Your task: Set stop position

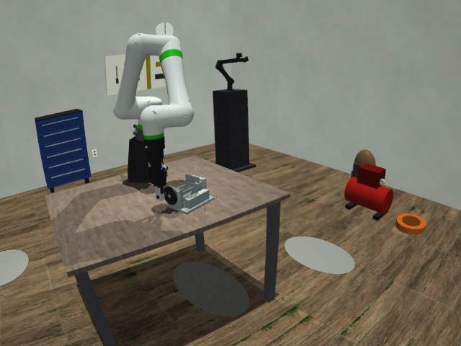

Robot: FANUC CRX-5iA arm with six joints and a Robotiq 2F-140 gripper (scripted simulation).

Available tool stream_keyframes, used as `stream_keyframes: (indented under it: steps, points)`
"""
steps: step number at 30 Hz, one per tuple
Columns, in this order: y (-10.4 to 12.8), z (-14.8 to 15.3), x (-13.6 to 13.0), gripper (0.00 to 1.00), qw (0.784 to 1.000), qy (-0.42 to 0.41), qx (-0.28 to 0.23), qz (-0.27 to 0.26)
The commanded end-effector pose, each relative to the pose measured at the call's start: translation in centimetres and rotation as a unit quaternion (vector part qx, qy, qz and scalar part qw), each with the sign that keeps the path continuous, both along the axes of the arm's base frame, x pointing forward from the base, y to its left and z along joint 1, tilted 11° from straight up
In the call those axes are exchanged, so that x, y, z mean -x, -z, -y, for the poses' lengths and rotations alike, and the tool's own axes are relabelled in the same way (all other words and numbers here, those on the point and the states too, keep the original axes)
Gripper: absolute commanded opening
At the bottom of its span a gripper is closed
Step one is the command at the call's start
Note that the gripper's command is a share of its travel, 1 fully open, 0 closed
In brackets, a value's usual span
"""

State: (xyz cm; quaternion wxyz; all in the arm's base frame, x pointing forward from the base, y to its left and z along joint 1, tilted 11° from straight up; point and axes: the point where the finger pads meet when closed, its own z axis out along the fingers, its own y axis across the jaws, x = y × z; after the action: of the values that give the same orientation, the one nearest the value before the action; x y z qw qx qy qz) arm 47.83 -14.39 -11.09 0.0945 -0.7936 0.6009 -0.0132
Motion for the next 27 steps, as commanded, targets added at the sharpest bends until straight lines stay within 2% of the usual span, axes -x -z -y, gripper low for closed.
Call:
stream_keyframes:
  steps: [1,27]
  points:
    - [-0.02,0.02,0.0,0.04,1.0,0.0,0.0,0.0]
    - [-0.35,0.05,-0.01,0.04,1.0,0.0,0.0,0.0]
